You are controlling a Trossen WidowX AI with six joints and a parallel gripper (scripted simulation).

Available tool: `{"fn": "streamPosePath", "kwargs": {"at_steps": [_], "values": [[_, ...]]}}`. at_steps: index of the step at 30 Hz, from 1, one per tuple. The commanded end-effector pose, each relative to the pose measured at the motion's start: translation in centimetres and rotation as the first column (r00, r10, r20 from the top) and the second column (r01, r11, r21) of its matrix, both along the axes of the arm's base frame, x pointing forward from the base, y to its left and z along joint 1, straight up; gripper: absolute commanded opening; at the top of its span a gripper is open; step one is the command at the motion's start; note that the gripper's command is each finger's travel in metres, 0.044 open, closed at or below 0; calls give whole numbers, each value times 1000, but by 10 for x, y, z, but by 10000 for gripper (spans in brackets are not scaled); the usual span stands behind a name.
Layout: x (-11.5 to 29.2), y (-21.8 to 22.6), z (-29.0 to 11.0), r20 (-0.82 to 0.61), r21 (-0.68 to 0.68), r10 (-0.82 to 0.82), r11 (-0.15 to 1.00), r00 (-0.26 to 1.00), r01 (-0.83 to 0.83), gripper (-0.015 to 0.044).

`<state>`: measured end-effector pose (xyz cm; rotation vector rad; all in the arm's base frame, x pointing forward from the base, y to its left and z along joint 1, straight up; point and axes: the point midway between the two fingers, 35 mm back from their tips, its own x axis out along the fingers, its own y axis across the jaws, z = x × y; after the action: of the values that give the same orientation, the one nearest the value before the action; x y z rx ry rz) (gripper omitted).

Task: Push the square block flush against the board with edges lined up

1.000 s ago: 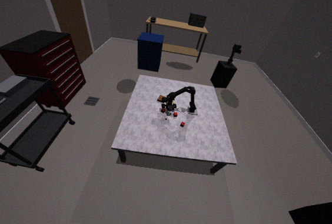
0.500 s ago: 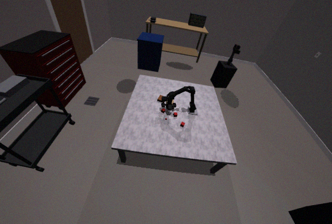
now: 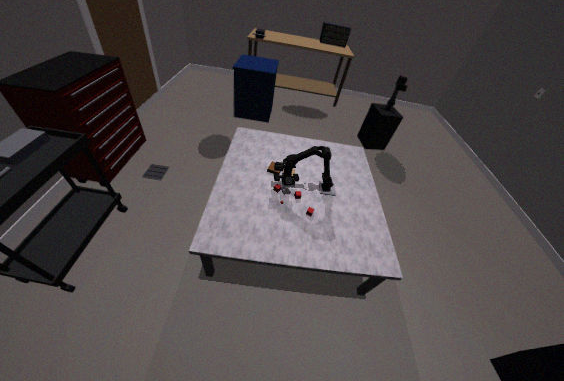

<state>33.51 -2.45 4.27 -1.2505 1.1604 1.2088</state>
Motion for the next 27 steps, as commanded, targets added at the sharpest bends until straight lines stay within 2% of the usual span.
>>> {"fn": "streamPosePath", "kwargs": {"at_steps": [1,27], "values": [[-1,-8,-2,-7,-7,-2,1000,1000,2,0],[0,-31,-2,-7,-9,-2,1000,1000,2,0]]}}
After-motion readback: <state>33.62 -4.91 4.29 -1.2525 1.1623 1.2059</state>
